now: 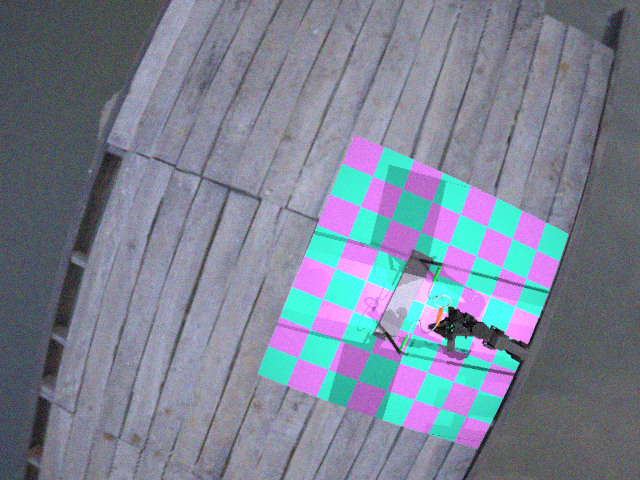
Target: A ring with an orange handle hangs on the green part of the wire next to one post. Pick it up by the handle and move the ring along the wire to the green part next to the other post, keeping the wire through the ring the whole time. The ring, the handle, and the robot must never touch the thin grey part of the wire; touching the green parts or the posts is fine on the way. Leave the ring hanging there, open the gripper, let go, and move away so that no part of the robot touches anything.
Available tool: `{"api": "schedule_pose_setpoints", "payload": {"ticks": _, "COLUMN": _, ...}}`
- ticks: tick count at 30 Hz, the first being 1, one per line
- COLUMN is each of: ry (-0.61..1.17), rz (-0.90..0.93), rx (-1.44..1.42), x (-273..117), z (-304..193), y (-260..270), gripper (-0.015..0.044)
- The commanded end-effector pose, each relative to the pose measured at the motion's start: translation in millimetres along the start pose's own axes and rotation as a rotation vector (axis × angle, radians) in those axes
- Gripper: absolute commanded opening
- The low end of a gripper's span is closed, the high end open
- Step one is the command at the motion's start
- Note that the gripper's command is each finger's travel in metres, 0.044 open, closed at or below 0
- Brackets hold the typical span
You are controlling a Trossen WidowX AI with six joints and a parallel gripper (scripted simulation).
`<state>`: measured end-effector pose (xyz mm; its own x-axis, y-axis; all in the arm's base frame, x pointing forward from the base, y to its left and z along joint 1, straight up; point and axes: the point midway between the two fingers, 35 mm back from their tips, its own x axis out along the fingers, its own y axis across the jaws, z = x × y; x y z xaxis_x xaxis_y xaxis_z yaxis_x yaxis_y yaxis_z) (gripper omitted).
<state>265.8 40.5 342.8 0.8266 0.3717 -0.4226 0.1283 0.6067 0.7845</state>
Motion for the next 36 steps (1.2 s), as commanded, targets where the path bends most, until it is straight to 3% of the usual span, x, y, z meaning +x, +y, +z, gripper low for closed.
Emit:
{"api": "schedule_pose_setpoints", "payload": {"ticks": 1, "ry": -0.011, "rz": -0.029, "rx": -0.05, "x": -1.0, "z": 1.3, "y": -0.5, "gripper": -0.015}}
{"api": "schedule_pose_setpoints", "payload": {"ticks": 36, "ry": -0.067, "rz": -0.305, "rx": -0.427, "x": -1.7, "z": 6.2, "y": -21.9, "gripper": -0.015}}
